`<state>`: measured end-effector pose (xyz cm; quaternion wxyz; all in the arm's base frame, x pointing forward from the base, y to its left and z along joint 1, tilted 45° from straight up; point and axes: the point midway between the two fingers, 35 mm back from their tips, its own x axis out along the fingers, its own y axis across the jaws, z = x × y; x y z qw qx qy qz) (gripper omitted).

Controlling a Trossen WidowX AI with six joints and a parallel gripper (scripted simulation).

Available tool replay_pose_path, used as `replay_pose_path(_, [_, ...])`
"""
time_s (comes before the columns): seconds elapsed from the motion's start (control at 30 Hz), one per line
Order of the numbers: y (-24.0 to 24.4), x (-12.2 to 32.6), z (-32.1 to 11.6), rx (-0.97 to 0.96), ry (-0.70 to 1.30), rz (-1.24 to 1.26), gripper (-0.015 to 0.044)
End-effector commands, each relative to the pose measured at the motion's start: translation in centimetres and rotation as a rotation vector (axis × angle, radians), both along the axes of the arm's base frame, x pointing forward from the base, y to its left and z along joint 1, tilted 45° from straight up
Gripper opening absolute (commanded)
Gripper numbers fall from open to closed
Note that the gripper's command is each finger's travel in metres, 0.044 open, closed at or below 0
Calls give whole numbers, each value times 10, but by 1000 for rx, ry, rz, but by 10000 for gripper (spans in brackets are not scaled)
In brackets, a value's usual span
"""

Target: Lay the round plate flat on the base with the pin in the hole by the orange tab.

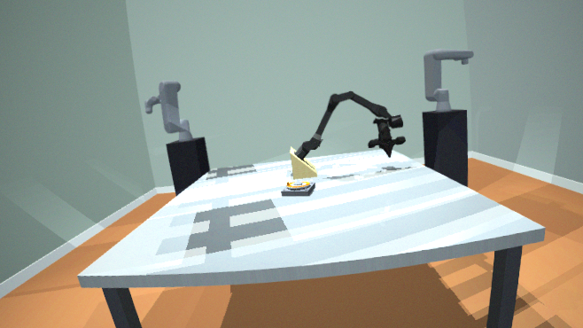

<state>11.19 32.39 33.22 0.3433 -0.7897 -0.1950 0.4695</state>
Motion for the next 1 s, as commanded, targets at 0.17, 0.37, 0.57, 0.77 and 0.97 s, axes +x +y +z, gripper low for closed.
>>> replay_pose_path(0.17, [-38, 105, -43, 31, 259, -393, 0])
replay_pose_path(0.37, [-75, 158, -82, 39, 424, -624, 0])
replay_pose_path(0.57, [-123, 198, -133, 46, 625, -871, 0])
replay_pose_path(0.77, [-174, 220, -182, 71, 830, -1101, 0])
replay_pose_path(0.97, [-245, 228, -244, 161, 1142, -1409, 0])
